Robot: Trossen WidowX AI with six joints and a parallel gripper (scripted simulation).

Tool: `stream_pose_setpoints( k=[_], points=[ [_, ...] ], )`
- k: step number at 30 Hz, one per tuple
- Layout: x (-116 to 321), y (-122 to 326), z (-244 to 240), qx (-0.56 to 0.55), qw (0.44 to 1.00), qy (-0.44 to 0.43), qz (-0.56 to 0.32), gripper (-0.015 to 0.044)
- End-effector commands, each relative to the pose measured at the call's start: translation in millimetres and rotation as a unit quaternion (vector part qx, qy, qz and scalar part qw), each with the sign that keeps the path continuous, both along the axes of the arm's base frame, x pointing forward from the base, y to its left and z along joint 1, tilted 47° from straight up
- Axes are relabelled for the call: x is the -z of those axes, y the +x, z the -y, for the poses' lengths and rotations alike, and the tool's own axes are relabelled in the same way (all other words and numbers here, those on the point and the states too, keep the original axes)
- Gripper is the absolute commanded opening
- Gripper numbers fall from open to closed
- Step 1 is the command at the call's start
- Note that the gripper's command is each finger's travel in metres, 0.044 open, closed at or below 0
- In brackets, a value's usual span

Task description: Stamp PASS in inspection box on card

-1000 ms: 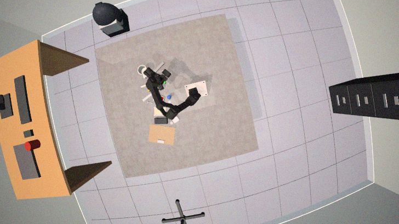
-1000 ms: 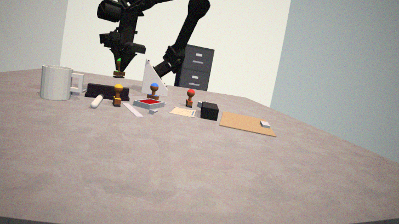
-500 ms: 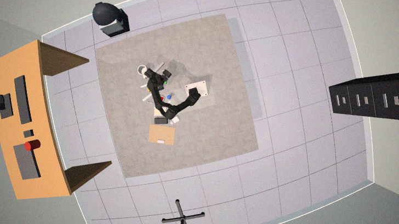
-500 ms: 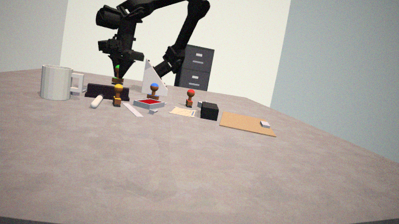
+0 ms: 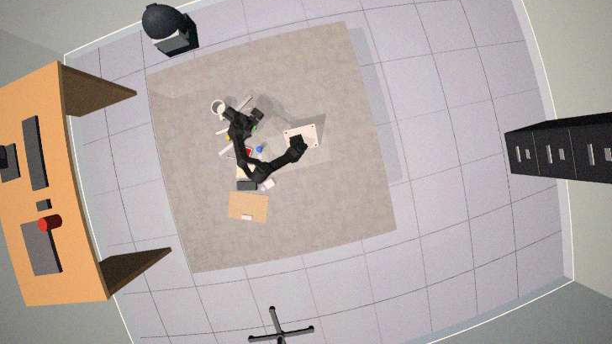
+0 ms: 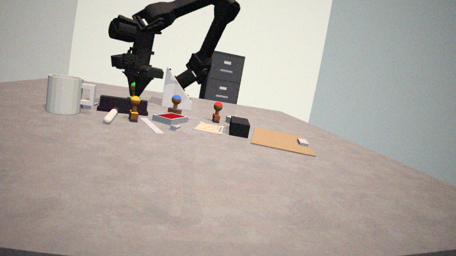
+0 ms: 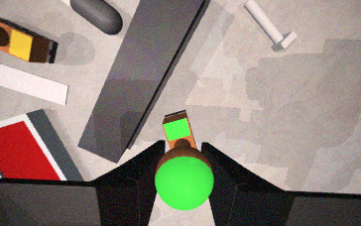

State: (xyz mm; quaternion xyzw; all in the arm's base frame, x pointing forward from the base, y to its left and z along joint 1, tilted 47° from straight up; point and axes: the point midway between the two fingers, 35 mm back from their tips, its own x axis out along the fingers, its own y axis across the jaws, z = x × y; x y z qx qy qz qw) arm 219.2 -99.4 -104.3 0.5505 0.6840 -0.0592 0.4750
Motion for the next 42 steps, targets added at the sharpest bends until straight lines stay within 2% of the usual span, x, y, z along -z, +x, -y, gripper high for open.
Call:
stream_pose_setpoints(
  k=[1,9,19,20,23,28,31,42],
  points=[
    [6.1,-0.6,-8.7,0.002,1.000,0.005,-0.003,0.0000],
    [9.6,-0.8,-13.1,0.002,1.000,0.006,-0.003,0.0000],
    [7.7,-0.6,-9.8,-0.001,1.000,0.002,-0.001,0.0263],
    [7.7,-0.6,-9.8,-0.001,1.000,0.002,-0.001,0.0269],
    [1.8,0.4,-1.6,0.000,1.000,0.001,-0.001,0.0269],
    [-53.2,-3.7,58.0,0.002,1.000,0.001,-0.004,0.0269],
    [-72.5,-8.8,73.8,0.002,1.000,0.003,-0.005,0.0269],
    [-73.4,-9.1,74.4,0.002,1.000,0.003,-0.005,0.0269]
  ],
)
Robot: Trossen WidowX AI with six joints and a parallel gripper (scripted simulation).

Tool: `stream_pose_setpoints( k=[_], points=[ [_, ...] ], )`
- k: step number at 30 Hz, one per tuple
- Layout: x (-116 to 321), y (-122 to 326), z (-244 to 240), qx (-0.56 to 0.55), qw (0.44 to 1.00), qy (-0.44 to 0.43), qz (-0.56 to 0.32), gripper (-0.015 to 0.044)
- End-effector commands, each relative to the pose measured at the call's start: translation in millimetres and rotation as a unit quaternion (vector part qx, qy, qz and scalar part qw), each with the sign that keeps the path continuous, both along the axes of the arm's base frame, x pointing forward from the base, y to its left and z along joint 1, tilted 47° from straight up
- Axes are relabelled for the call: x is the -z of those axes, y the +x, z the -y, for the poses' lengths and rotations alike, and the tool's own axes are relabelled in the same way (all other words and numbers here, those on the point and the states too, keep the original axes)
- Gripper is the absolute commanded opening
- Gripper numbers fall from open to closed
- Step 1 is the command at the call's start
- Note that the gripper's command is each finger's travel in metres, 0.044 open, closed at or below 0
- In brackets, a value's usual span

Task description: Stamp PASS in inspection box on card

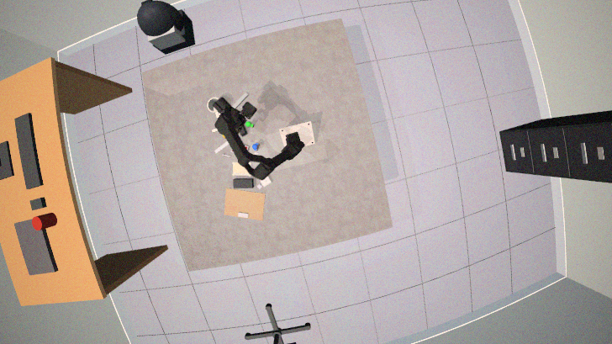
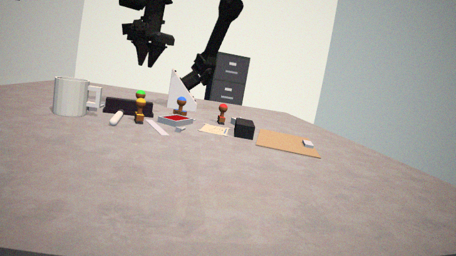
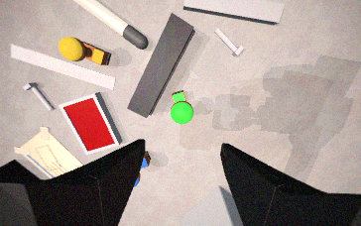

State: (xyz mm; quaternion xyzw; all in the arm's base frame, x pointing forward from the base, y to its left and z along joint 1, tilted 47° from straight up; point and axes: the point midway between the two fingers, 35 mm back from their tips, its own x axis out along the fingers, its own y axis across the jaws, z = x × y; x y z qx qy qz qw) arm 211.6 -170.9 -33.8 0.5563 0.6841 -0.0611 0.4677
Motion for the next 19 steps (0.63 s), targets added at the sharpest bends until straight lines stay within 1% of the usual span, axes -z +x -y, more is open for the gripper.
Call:
stream_pose_setpoints(
  k=[1,19],
  points=[
    [-2.8,-1.4,3.0,-0.003,1.000,-0.002,0.001,0.0269],
    [-2.4,-0.5,2.4,0.001,1.000,-0.001,0.001,0.0269]
  ],
)
